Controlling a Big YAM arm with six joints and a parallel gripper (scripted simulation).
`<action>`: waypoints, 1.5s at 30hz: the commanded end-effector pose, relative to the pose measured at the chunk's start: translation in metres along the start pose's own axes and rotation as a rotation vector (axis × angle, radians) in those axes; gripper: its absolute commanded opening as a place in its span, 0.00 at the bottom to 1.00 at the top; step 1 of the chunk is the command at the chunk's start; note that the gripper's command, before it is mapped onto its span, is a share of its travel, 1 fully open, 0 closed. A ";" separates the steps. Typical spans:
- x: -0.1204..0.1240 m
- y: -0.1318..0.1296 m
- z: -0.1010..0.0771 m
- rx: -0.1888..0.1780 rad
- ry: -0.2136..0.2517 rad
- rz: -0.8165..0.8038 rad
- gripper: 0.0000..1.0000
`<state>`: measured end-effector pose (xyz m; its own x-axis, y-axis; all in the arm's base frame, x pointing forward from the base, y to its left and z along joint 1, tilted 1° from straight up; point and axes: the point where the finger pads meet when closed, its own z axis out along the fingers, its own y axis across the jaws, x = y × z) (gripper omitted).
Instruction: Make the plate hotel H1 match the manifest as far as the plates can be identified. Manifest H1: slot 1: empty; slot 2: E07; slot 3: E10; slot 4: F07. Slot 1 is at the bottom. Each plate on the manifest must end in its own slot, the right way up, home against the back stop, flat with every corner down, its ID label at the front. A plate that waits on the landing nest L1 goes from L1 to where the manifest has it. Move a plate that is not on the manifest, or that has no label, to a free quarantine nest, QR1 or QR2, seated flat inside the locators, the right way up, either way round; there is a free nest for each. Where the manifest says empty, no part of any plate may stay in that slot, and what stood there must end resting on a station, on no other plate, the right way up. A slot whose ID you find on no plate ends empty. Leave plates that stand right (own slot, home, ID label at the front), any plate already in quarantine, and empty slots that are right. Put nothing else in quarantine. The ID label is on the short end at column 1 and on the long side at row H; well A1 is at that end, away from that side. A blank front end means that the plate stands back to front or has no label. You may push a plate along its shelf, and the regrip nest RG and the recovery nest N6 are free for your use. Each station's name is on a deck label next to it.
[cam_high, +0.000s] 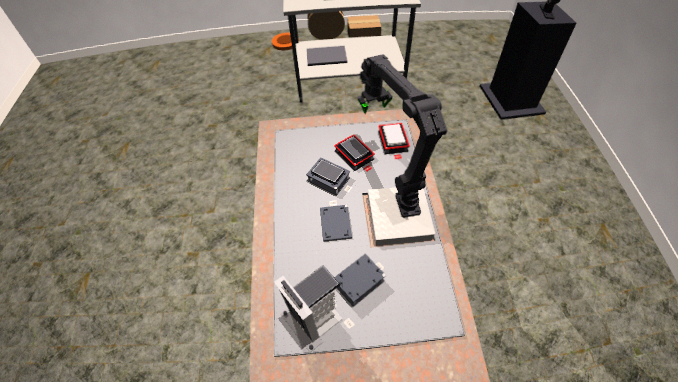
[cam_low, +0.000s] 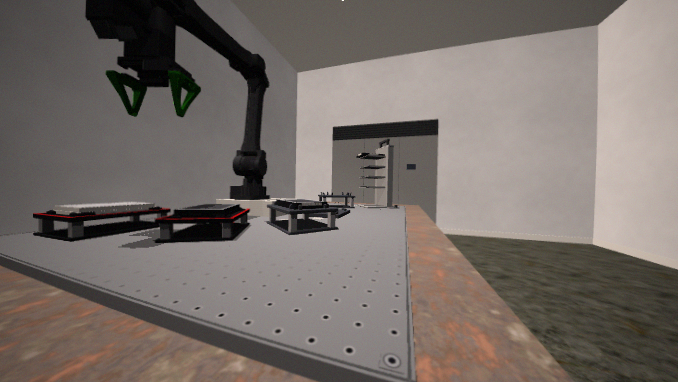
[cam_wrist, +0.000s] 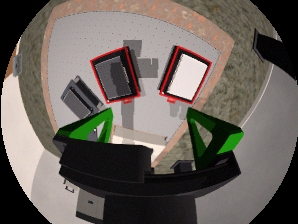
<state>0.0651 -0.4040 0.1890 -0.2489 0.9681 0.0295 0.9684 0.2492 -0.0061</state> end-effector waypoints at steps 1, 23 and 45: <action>0.000 0.009 -0.018 0.003 -0.046 -0.049 1.00; 0.003 0.076 -0.020 -0.002 -0.053 -0.148 1.00; 0.023 0.139 -0.015 -0.003 -0.042 -0.390 1.00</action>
<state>0.1841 -0.3540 0.1892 -0.5555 0.8310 0.0295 0.8314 0.5557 0.0016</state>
